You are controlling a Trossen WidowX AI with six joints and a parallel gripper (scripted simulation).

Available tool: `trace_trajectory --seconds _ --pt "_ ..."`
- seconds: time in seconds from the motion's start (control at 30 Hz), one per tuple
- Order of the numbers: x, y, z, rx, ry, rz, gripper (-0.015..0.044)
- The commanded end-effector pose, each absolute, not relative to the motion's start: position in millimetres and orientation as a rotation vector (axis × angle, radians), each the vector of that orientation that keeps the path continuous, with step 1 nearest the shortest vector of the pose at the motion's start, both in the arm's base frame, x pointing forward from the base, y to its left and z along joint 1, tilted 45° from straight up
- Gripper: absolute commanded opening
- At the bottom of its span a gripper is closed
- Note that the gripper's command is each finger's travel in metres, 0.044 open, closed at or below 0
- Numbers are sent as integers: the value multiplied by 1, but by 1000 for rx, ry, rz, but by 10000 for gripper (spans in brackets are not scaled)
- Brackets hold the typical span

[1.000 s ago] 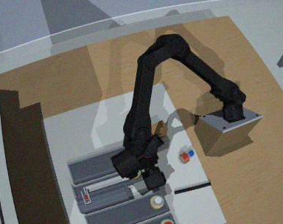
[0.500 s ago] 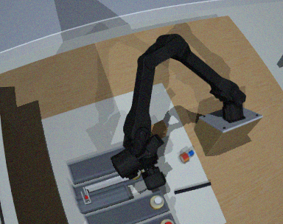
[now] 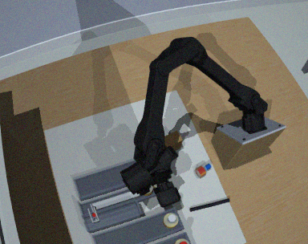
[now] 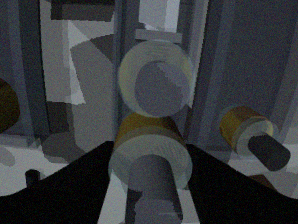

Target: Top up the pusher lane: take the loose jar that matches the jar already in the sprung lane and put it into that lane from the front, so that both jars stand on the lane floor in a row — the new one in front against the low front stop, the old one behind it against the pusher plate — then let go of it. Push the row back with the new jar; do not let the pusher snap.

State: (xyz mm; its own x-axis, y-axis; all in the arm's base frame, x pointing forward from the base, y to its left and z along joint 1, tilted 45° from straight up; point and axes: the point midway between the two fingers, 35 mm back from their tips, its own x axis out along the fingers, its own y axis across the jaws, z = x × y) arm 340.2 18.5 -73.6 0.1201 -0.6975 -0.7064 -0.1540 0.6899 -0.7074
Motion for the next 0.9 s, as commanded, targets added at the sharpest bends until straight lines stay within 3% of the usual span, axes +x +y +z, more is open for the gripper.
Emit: trace_trajectory --seconds 0.0,0.87 --pt "350 22 -71 -751 1392 -459 0" --pt "353 23 -71 -751 1392 -459 0"
